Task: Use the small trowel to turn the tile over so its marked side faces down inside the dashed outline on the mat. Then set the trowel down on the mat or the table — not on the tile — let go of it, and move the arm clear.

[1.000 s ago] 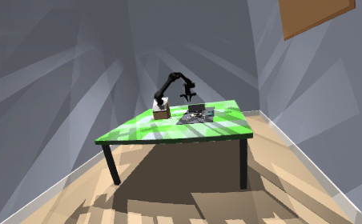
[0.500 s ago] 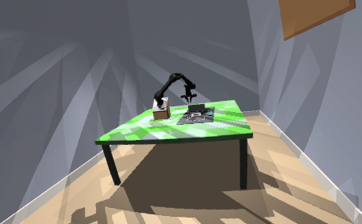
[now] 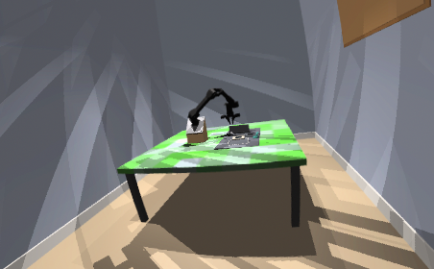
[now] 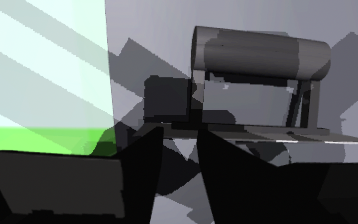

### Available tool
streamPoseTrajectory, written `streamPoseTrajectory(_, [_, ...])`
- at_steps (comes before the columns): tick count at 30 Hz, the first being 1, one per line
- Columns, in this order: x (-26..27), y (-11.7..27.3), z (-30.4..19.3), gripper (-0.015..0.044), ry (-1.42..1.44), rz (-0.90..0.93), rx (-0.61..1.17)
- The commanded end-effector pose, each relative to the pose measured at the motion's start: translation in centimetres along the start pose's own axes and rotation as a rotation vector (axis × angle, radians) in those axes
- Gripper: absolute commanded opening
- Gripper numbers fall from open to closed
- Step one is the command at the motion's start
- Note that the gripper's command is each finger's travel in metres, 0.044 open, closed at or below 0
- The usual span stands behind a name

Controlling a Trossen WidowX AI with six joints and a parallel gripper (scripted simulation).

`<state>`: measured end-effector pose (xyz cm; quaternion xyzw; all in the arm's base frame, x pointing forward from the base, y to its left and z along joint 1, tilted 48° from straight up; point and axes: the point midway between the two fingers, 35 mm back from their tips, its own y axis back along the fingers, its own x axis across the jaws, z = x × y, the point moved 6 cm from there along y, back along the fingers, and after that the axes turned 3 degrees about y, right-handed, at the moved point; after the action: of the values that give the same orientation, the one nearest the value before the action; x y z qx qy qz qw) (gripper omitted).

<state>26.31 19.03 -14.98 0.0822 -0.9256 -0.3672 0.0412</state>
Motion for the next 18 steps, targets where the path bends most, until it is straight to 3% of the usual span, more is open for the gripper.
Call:
streamPoseTrajectory(1, [0.12,-0.67,-0.48,0.01,0.006,0.002,0.006])
streamPoseTrajectory(18, [0.16,-1.27,-0.92,0.01,0.006,0.002,0.007])
